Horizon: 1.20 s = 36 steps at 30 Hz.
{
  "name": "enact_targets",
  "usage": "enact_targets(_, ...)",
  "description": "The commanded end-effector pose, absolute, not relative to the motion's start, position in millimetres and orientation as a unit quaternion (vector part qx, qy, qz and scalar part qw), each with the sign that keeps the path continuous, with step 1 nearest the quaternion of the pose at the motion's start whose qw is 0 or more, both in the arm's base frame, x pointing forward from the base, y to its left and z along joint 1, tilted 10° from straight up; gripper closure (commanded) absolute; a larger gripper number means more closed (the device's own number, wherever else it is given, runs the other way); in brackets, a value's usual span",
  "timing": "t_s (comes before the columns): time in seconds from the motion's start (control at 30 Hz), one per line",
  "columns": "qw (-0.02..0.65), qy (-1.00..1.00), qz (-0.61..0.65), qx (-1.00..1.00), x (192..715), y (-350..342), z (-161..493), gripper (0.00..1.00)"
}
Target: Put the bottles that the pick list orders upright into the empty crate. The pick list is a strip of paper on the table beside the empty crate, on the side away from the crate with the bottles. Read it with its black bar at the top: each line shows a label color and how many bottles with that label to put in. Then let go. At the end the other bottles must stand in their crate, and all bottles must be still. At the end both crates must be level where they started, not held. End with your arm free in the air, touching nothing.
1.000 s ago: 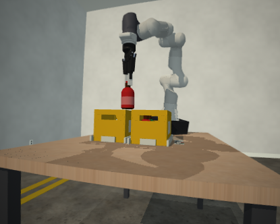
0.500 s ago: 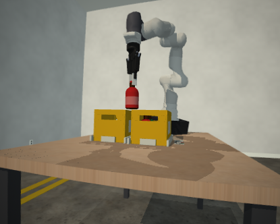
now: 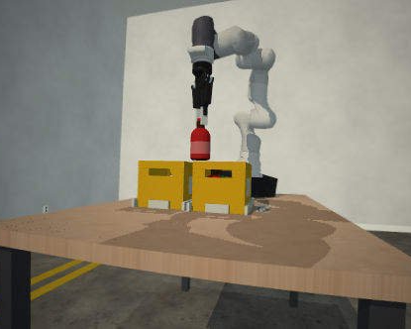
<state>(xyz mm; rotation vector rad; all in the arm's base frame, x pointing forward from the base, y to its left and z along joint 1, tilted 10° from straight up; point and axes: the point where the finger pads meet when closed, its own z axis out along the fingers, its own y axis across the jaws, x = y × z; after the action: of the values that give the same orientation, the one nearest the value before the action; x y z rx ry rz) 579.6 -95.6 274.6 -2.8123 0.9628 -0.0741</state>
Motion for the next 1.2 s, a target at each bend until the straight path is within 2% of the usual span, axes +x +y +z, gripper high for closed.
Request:
enact_targets(0.0,0.083,0.331,-0.033,-0.939,582.9,-89.4,281.9,1.0)
enact_targets(0.57,0.083,0.331,-0.033,-0.939,581.9,-57.2,286.2,1.0)
enact_targets(1.17,0.083,0.331,-0.033,-0.939,583.6,-58.9,286.2,1.0)
